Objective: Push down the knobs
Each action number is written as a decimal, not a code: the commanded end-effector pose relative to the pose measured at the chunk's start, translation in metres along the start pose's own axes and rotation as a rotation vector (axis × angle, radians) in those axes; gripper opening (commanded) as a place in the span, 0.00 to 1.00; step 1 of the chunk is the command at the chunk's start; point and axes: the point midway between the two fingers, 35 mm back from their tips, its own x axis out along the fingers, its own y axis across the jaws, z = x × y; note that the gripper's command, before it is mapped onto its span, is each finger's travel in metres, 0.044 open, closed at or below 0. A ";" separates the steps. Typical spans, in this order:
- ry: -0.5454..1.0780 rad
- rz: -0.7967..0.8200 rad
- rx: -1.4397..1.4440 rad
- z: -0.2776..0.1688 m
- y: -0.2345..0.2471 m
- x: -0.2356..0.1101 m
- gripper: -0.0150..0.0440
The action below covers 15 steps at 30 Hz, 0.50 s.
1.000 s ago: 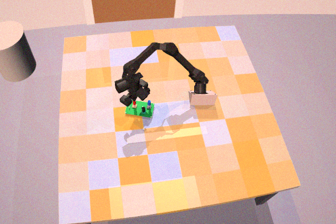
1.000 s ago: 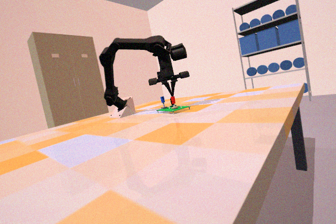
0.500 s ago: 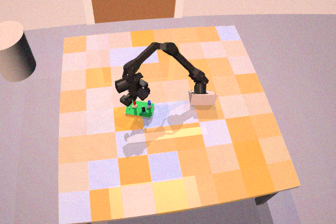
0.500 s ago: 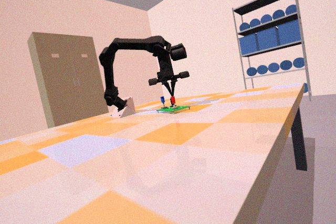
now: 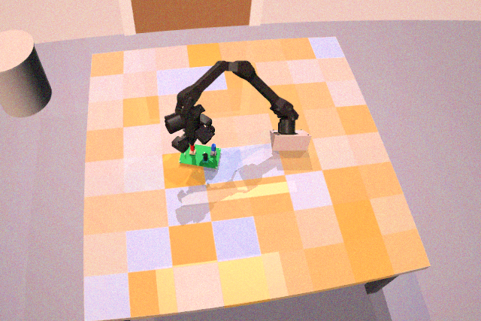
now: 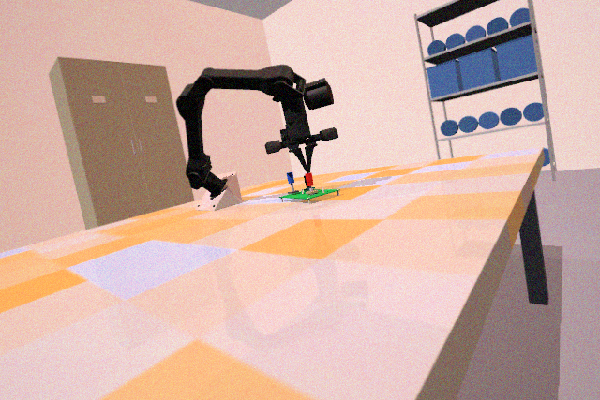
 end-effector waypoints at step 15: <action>-0.009 0.024 0.011 -0.003 0.002 0.021 0.25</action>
